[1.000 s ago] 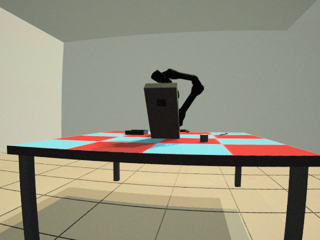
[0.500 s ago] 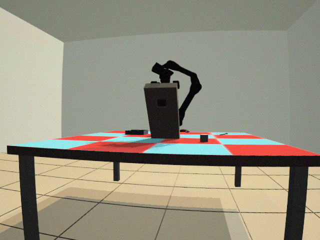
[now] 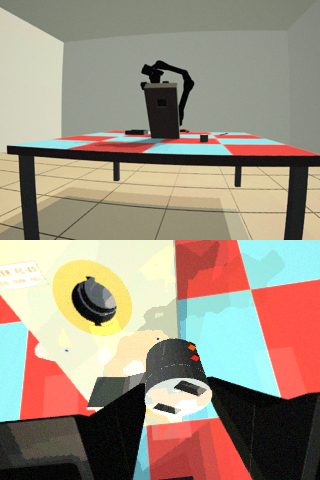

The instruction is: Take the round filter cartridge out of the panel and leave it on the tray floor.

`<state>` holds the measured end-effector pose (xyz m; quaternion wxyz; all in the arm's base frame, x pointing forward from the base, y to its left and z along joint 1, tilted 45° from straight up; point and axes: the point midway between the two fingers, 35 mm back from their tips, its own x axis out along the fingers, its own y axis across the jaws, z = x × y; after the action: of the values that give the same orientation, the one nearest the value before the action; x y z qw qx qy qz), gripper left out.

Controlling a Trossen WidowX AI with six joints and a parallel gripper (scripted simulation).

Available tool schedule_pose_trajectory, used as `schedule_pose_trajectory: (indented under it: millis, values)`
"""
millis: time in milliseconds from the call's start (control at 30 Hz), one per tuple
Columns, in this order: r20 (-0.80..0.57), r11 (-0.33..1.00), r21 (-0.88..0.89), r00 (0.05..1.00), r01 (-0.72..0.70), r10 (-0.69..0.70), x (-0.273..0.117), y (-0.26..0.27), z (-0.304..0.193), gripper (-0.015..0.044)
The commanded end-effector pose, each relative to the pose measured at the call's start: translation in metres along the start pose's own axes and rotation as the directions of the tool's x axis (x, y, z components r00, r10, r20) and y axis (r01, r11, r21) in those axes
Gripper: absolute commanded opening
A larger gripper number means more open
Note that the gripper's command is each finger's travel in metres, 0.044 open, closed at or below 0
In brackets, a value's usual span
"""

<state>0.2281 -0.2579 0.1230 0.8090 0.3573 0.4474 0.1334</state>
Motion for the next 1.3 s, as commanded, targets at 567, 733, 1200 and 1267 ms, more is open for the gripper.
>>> schedule_pose_trajectory:
  millis: [567,733,1200,1267]
  values:
    - [-0.119,0.827,0.477,0.954,0.297,-0.275,-0.032,-0.106,-0.067,0.0000]
    - [-0.171,0.671,0.631,0.914,0.388,-0.367,-0.048,-0.136,-0.095,0.0000]
    - [-0.255,0.409,0.786,0.845,0.464,-0.470,-0.065,-0.173,-0.146,0.0000]
    - [-0.271,0.371,0.799,0.835,0.473,-0.480,-0.065,-0.179,-0.160,0.0000]
